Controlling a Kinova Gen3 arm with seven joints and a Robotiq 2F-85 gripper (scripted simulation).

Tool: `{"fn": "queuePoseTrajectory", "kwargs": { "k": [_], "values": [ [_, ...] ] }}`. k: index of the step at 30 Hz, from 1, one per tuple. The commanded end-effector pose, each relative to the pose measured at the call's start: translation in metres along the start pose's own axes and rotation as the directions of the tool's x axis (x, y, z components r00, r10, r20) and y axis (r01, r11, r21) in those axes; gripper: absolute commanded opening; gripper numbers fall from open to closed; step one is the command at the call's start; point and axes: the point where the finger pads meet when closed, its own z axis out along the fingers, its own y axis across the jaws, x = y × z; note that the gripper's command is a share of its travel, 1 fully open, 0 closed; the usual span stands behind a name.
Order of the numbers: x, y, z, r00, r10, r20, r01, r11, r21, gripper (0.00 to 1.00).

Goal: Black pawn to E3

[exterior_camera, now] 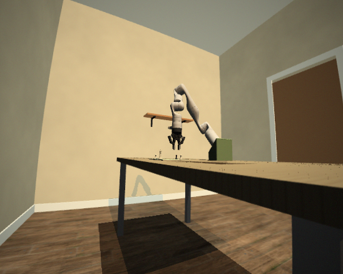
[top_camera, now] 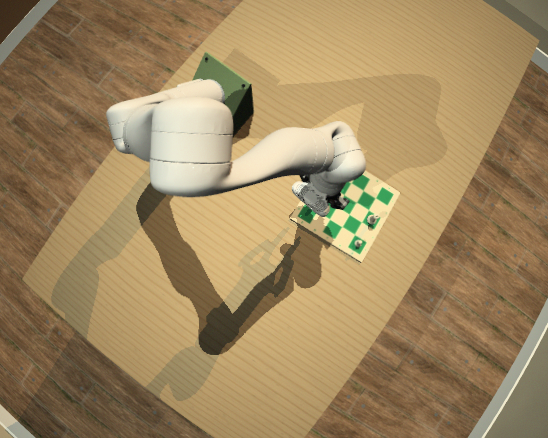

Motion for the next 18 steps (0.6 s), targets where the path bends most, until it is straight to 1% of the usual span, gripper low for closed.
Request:
{"fn": "queuePoseTrajectory", "kwargs": {
  "k": [1,11,18],
  "values": [
    [0.0,0.001,0.004,1.0,-0.001,-0.002,0.001,1.0,-0.002,0.34],
    [0.0,0.001,0.018,1.0,-0.001,-0.002,0.001,1.0,-0.002,0.34],
    [0.0,0.001,0.023,1.0,-0.001,-0.002,0.001,1.0,-0.002,0.34]
  ]
}}
